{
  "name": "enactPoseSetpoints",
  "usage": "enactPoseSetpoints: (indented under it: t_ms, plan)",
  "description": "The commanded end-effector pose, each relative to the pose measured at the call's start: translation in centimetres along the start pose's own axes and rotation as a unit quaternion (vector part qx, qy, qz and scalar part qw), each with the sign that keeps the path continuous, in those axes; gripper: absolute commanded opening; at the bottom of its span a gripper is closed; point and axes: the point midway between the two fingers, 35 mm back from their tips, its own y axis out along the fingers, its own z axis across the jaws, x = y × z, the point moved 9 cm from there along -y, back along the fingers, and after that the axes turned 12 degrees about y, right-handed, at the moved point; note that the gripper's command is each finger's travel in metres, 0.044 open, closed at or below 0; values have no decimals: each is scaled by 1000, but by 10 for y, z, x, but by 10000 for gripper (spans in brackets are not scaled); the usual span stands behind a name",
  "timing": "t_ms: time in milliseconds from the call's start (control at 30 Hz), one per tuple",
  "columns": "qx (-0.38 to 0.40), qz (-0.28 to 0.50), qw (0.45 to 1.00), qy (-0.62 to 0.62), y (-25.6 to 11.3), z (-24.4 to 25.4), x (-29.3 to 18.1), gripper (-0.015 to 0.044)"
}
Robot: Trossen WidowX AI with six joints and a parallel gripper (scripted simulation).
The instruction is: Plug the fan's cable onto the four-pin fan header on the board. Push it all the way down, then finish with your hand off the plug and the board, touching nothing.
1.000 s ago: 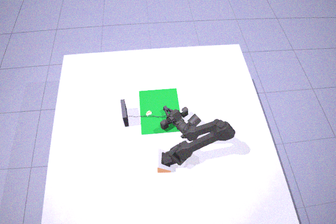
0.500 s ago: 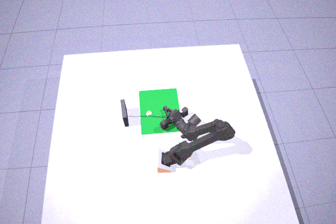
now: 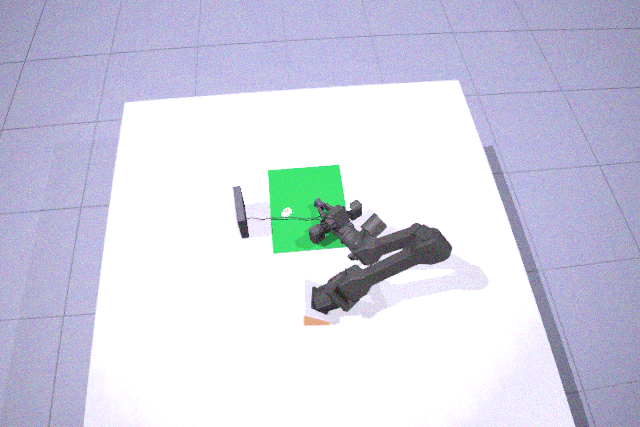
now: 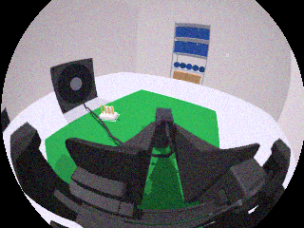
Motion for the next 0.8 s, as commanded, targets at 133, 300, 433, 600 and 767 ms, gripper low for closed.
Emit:
enactPoseSetpoints:
  t_ms: [133,300,433,600,767]
  plan:
    - [0,0,1000,0,0,0,0,0]
    - [0,0,1000,0,0,0,0,105]
    - [0,0,1000,0,0,0,0,140]
    - [0,0,1000,0,0,0,0,140]
    - [0,0,1000,0,0,0,0,140]
